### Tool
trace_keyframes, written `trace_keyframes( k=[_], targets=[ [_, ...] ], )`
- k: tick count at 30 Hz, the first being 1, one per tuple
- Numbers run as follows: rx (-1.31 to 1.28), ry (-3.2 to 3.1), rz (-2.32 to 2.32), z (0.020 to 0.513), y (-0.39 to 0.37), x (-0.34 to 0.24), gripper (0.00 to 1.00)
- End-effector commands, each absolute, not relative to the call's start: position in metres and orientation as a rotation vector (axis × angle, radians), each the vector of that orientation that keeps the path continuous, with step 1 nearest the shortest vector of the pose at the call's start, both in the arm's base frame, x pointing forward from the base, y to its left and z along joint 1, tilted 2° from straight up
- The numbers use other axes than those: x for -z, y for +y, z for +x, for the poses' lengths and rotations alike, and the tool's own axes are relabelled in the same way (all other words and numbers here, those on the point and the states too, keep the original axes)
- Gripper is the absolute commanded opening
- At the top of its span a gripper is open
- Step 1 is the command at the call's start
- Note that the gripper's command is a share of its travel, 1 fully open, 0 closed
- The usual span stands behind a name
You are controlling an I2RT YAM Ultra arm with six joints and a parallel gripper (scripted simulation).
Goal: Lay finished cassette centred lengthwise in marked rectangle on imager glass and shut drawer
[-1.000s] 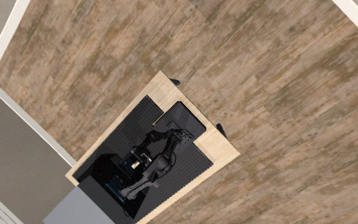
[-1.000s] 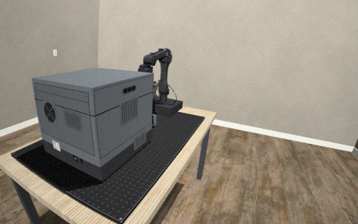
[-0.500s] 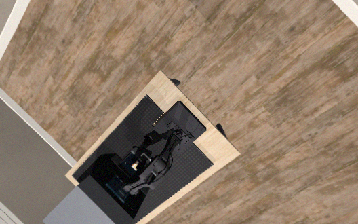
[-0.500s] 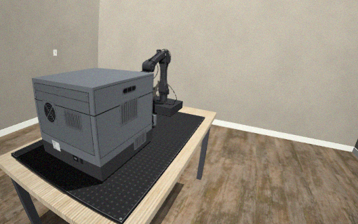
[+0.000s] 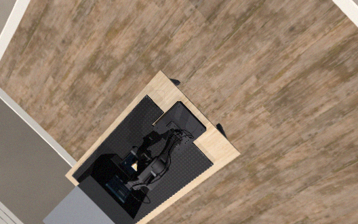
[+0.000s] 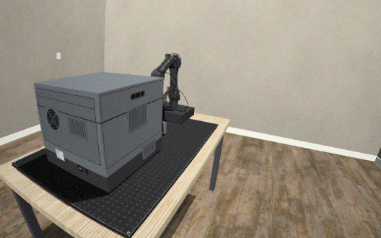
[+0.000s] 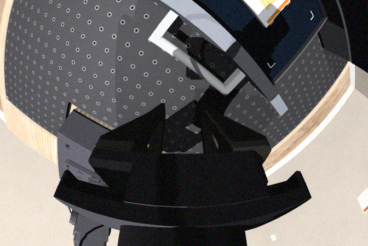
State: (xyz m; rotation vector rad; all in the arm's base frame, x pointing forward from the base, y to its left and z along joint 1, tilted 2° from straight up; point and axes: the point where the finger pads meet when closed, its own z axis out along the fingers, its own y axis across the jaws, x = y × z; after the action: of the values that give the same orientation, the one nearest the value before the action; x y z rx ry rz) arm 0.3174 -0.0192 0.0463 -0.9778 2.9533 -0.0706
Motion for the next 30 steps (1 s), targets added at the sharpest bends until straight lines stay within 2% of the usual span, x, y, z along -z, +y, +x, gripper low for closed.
trace_keyframes(
  k=[1, 22, 30],
  targets=[
    [0.121, 2.765, -1.216, 0.3285, -0.0196, -0.0534, 0.35],
    [0.232, 2.198, -1.946, 0.3284, -0.0219, -0.0533, 0.35],
    [0.245, 2.102, -2.035, 0.3290, -0.0219, -0.0530, 0.35]
  ],
)
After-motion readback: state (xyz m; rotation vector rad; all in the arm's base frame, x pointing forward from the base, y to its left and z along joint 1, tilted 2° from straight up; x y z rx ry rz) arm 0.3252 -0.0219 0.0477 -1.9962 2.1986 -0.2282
